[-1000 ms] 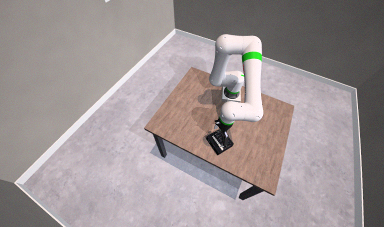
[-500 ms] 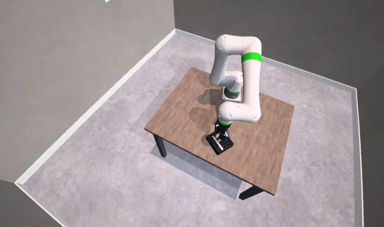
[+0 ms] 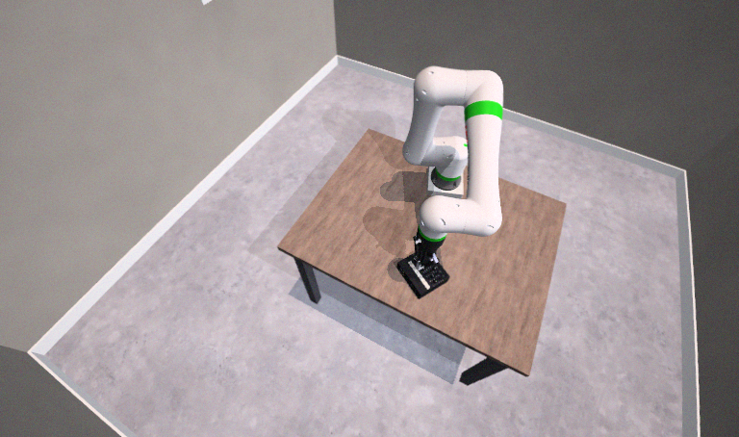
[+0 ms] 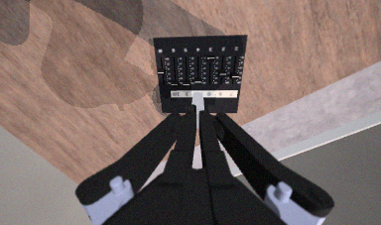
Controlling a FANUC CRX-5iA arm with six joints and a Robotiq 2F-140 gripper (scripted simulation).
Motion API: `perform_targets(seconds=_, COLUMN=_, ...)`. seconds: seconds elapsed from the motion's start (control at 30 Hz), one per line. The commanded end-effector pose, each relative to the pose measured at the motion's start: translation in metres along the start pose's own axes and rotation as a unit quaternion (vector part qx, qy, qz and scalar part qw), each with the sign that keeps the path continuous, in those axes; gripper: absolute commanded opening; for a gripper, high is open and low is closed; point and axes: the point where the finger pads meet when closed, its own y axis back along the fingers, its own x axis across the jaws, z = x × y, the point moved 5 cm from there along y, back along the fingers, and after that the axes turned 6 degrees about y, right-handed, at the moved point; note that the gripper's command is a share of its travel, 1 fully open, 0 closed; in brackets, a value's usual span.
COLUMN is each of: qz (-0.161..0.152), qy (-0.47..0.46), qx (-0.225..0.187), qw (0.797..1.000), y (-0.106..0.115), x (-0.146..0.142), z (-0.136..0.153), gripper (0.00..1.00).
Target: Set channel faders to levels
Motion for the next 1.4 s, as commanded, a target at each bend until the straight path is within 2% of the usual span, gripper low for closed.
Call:
perform_targets(seconds=0.0, qz=0.0, qy=0.0, qx=0.0, qw=1.0, y=0.0, x=0.0, z=0.0, gripper=0.0)
perform_targets(seconds=0.67, qz=0.0, qy=0.0, qx=0.0, qw=1.0, y=-0.002, x=0.0, z=0.0, gripper=0.0)
perform_targets(seconds=1.37, qz=0.0, qy=0.0, qx=0.0, qw=1.0, y=-0.015, x=0.0, z=0.0, gripper=0.0)
